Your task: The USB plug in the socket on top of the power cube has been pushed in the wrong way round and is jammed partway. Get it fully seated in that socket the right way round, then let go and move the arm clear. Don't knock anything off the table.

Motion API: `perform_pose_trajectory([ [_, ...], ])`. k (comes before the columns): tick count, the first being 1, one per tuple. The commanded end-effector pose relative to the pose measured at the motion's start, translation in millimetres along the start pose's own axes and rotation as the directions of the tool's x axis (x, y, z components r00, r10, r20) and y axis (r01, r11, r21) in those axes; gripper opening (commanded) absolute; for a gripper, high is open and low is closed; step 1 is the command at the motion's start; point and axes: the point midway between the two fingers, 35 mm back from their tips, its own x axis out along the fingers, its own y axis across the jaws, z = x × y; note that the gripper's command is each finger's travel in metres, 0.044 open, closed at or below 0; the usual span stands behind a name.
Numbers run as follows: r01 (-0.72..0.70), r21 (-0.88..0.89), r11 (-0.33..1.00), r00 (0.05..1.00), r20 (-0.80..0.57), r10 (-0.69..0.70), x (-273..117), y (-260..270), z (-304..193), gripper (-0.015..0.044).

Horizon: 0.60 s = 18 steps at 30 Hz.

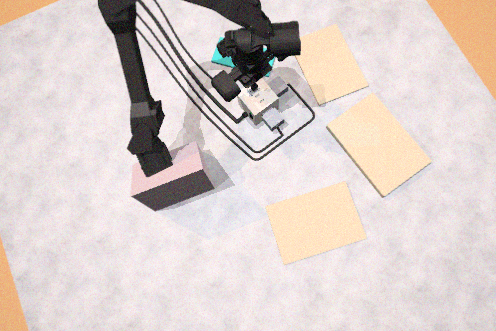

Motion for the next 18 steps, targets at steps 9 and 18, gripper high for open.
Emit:
perform_pose_trajectory([
  [9, 0.001, 0.008, 1.0, 1.0, 0.013, -0.001, 1.9, 0.0, 1.0, 0.0],
  [18, 0.001, 0.011, 1.0, 1.0, 0.02, -0.001, 2.9, -0.1, 1.5, 0.0],
])
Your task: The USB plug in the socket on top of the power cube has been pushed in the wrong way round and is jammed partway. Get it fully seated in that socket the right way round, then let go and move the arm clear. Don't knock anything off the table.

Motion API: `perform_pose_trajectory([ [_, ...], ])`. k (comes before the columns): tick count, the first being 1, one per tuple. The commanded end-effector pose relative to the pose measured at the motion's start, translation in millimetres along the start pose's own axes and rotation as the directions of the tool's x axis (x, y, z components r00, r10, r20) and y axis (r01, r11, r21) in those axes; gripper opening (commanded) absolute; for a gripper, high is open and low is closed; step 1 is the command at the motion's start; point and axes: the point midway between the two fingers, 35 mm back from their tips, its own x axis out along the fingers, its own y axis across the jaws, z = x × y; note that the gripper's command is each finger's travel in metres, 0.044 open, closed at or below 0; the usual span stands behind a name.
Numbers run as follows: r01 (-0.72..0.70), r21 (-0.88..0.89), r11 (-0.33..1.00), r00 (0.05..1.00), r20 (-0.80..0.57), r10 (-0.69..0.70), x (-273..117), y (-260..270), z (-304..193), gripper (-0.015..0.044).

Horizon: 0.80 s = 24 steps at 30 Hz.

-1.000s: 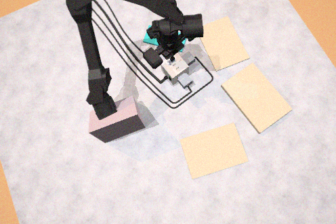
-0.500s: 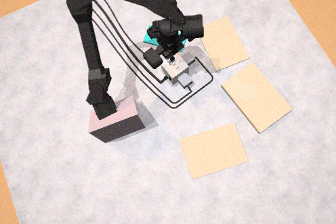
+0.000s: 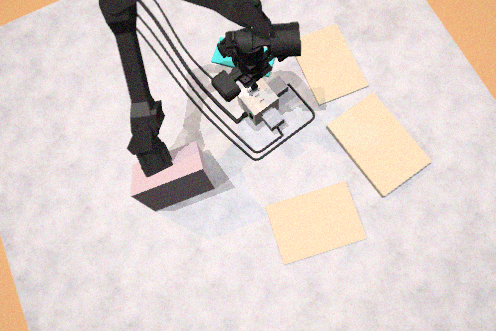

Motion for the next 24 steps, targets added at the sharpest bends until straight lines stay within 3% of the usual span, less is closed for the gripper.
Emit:
perform_pose_trajectory([
  [1, 0.0, 0.009, 1.0, 1.0, 0.008, 0.0, 1.3, 0.6, 0.6, 0.0],
  [24, 0.0, 0.016, 1.0, 1.0, 0.026, 0.0, 4.0, 0.4, 1.7, 0.0],
])
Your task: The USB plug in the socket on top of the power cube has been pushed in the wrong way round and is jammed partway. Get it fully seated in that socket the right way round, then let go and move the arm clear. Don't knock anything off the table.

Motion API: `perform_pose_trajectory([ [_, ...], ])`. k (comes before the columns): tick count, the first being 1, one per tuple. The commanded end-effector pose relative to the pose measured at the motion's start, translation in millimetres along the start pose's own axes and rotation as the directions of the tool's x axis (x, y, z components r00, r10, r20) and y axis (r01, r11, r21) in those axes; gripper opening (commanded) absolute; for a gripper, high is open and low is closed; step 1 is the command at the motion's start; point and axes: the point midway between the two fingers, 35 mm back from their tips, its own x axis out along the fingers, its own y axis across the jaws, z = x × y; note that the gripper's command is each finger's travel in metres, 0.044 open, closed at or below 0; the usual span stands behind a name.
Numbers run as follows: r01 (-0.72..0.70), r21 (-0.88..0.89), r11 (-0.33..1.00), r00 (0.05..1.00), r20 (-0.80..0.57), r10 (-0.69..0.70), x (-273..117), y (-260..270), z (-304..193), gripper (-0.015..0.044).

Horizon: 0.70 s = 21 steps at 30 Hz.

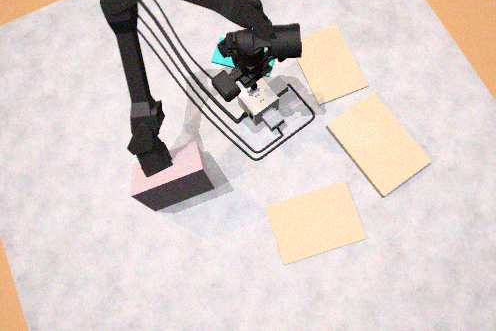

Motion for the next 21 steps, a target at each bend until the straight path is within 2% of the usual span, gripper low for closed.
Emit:
perform_pose_trajectory([
  [1, -0.001, 0.009, 1.0, 1.0, 0.008, 0.001, 1.5, 0.9, 0.5, 0.0],
  [21, -0.001, 0.016, 1.0, 1.0, 0.024, 0.0, 3.9, 0.8, 1.4, 0.0],
])
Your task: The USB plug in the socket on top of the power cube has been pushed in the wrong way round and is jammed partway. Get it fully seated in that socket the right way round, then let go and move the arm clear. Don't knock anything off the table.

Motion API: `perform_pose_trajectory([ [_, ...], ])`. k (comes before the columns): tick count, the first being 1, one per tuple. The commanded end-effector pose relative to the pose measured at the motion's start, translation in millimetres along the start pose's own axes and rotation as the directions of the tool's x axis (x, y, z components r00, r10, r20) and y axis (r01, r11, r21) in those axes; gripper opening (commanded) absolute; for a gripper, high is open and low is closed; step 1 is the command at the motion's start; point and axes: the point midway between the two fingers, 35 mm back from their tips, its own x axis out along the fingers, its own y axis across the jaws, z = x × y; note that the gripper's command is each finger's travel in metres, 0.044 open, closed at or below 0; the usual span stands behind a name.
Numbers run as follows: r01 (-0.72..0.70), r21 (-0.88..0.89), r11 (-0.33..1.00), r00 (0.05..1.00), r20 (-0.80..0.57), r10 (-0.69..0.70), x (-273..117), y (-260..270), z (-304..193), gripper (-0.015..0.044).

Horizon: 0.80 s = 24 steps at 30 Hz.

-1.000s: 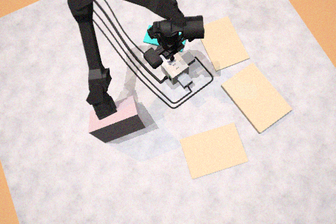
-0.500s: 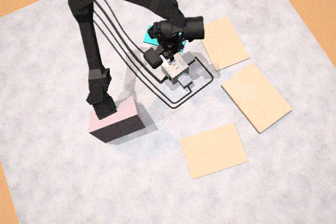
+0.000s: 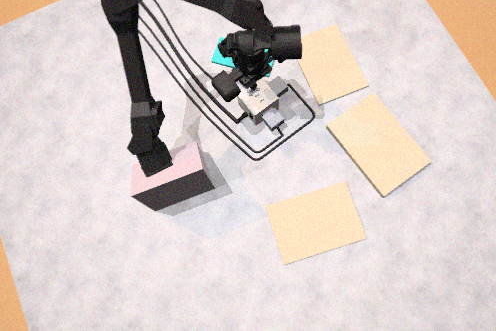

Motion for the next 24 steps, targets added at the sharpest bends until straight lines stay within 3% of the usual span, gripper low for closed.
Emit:
perform_pose_trajectory([
  [1, 0.0, 0.009, 1.0, 1.0, 0.008, 0.0, 1.5, 0.8, 0.4, 0.0],
  [24, 0.0, 0.017, 1.0, 1.0, 0.026, 0.0, 4.3, 0.7, 1.4, 0.0],
])
